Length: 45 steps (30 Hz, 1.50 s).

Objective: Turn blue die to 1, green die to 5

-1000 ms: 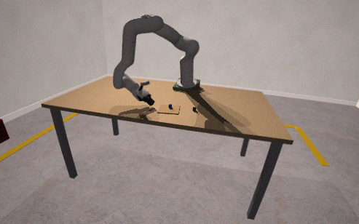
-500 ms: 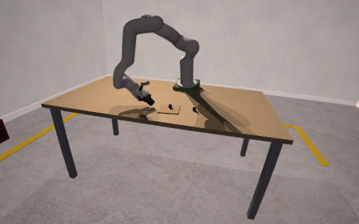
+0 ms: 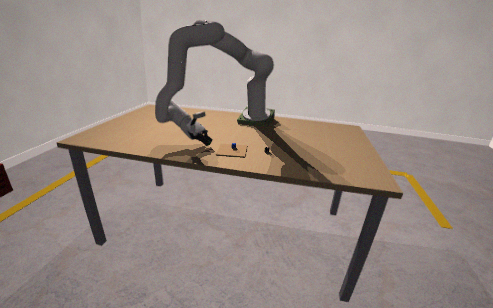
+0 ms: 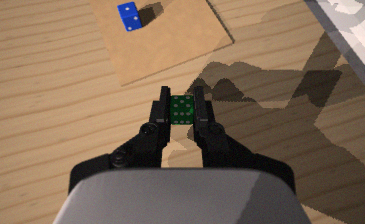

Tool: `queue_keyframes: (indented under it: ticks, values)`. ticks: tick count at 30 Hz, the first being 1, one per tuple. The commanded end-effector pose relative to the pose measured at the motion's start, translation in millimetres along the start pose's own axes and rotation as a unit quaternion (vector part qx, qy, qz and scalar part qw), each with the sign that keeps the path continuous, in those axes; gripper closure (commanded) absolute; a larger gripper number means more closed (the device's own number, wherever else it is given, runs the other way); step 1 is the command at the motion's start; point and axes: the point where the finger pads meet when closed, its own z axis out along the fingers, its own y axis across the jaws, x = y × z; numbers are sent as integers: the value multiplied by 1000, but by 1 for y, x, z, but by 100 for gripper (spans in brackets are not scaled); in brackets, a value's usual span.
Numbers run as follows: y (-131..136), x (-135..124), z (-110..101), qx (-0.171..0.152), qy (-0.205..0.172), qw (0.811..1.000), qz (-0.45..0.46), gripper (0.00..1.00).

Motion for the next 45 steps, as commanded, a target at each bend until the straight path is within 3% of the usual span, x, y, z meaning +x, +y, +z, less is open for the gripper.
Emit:
queue_keyframes:
  ticks: [1, 45]
  values:
    - [1, -2, 1, 0, 0, 1000, -1, 85]
    - [1, -7, 4, 0, 0, 1000, -1, 85]
